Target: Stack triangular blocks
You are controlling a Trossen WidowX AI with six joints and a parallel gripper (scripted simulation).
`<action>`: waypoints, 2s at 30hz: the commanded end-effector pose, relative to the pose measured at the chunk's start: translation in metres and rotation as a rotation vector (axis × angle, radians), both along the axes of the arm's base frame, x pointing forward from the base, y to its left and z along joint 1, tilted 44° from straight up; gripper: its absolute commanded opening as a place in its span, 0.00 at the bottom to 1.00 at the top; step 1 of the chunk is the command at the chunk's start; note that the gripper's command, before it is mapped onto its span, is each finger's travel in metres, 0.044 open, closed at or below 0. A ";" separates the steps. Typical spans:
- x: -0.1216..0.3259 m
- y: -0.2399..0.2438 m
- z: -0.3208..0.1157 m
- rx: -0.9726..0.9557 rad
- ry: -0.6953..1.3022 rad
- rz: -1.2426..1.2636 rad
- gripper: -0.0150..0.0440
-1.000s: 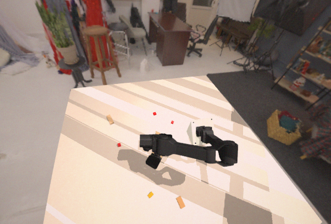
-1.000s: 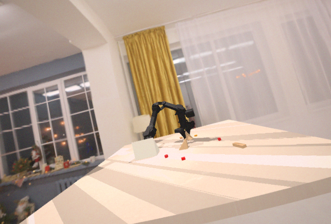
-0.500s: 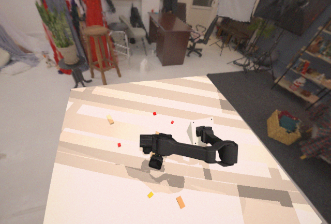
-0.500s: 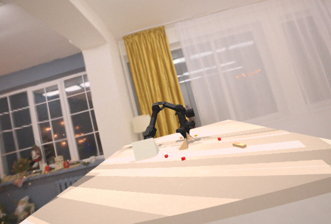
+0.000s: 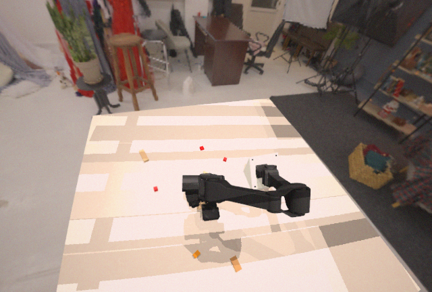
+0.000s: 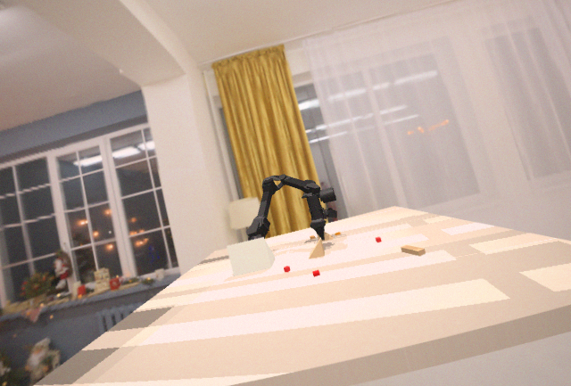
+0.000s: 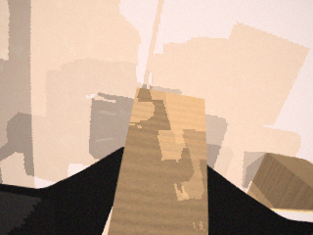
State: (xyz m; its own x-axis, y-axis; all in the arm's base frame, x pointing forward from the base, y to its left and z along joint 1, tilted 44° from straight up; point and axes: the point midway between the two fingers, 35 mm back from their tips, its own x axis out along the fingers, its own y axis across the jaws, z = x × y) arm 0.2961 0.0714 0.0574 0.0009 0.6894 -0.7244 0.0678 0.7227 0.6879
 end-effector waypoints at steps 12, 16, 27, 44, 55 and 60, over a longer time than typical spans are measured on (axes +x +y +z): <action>0.000 0.000 0.000 0.005 -0.260 0.276 0.25; 0.000 0.000 0.000 0.005 -0.341 0.362 0.25; 0.000 0.000 0.000 0.007 -0.534 0.567 0.25; 0.000 0.001 0.000 0.010 -0.878 0.931 0.25; 0.000 0.001 0.000 0.012 -1.075 1.140 0.25; 0.000 0.001 0.000 0.012 -1.164 1.233 0.25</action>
